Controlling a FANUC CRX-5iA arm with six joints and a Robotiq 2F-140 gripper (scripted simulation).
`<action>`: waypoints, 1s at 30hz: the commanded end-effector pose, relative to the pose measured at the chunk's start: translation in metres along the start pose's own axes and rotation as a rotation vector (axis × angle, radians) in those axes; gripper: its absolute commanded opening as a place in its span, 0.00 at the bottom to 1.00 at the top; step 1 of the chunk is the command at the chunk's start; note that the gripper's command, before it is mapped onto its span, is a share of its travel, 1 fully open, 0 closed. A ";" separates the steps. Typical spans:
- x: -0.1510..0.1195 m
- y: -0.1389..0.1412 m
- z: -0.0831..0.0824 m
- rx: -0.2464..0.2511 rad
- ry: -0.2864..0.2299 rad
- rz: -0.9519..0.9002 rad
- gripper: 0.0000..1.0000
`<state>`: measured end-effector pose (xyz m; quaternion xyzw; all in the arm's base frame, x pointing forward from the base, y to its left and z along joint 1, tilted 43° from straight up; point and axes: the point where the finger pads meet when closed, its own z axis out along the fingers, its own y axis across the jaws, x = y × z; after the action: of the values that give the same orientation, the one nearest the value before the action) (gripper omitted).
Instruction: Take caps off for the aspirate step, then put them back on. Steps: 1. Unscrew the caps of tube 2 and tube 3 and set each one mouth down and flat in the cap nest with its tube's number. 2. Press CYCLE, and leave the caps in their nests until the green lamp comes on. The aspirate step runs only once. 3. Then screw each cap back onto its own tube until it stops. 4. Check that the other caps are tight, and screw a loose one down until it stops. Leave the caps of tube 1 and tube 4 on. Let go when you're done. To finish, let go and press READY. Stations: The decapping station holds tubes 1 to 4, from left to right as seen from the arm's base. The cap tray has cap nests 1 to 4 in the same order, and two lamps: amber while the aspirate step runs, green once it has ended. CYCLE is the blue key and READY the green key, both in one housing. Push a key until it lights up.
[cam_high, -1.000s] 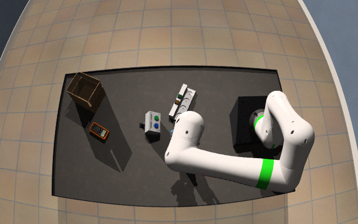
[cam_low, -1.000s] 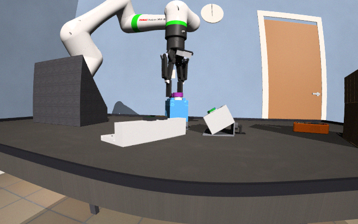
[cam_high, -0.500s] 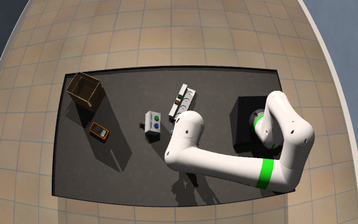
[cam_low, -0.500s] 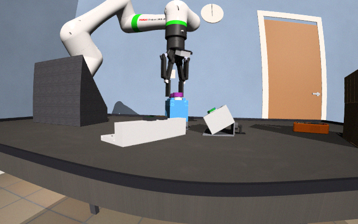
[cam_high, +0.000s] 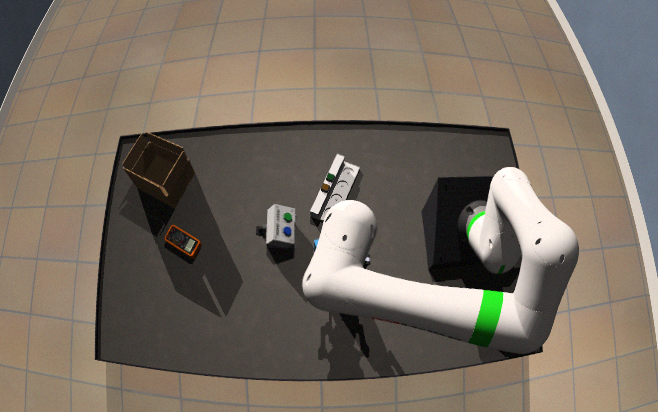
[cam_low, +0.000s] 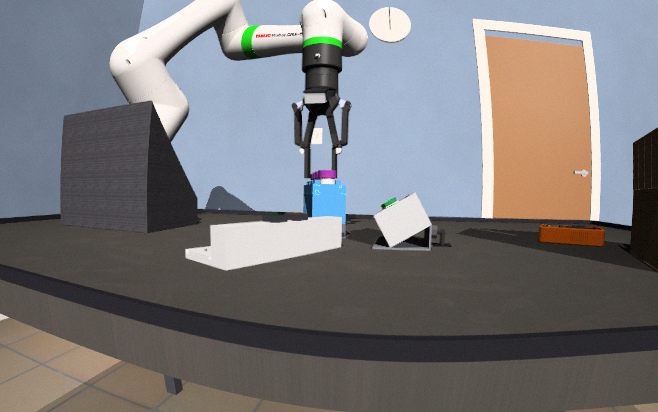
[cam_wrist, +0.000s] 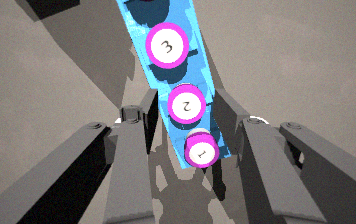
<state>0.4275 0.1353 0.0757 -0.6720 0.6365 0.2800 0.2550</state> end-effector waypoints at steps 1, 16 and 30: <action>0.000 -0.001 -0.001 -0.005 0.026 0.202 0.41; 0.000 -0.001 -0.001 -0.005 0.026 0.202 0.30; 0.000 -0.001 -0.001 -0.010 0.024 -0.198 0.30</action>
<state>0.4278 0.1352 0.0763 -0.6797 0.6370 0.2718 0.2415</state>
